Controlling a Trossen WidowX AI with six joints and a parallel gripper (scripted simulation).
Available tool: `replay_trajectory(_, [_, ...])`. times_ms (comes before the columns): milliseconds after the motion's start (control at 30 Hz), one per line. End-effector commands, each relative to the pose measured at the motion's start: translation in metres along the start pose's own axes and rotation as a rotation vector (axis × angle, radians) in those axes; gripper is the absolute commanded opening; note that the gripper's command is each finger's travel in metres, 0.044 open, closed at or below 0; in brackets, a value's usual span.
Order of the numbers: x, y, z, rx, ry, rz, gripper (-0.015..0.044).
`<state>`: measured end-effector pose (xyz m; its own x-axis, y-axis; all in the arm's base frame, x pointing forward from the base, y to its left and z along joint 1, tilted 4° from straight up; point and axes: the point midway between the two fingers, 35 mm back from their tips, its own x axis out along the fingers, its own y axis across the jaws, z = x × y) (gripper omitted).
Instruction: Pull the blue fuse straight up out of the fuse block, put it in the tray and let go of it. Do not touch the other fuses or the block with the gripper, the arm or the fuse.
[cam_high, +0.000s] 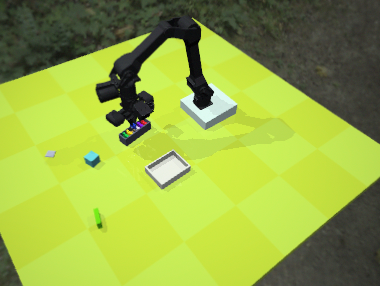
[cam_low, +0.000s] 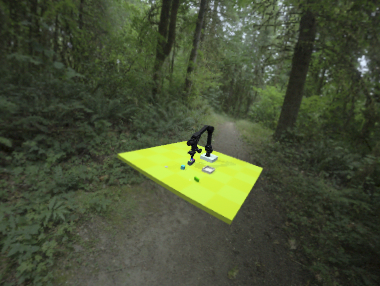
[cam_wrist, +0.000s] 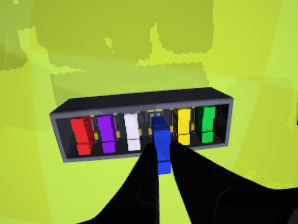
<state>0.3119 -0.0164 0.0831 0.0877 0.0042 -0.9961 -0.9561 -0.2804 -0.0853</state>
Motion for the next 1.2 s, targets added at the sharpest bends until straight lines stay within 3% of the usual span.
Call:
replay_trajectory(0, [-0.006,-0.002,-0.001,-0.001,0.007,-0.010,0.0000])
replay_trajectory(1167, [-0.029,-0.002,0.000,-0.002,0.007,-0.010,0.0000])
